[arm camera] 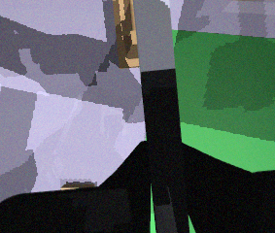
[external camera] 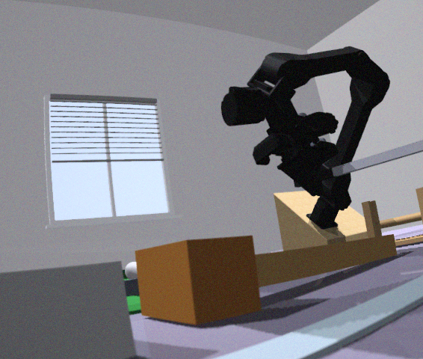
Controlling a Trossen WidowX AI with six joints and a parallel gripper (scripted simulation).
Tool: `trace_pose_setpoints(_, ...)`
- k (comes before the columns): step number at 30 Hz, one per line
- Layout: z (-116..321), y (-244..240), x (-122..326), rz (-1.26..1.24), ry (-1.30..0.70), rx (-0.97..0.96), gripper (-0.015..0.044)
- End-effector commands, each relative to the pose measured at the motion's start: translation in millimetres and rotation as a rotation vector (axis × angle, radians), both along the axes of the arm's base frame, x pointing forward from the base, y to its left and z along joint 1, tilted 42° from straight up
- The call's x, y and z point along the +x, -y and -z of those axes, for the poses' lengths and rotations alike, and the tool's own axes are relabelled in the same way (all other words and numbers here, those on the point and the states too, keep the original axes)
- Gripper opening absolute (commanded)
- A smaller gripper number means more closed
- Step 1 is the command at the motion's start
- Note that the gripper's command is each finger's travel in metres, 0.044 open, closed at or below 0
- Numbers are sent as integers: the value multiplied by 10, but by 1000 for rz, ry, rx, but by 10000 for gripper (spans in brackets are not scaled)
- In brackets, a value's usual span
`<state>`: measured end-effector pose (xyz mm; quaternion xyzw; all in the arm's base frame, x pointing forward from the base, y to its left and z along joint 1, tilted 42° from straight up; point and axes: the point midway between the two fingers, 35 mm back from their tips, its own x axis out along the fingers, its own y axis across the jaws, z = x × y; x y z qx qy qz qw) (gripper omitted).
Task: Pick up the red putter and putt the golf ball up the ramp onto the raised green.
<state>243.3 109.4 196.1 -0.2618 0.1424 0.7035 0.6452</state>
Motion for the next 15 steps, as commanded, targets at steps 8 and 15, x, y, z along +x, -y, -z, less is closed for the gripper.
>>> trace_pose_setpoints(8, -45, 251, 70, 78, -75, -24, 0)
trace_pose_setpoints(15, 245, 677, 271, 296, -294, -94, 0)
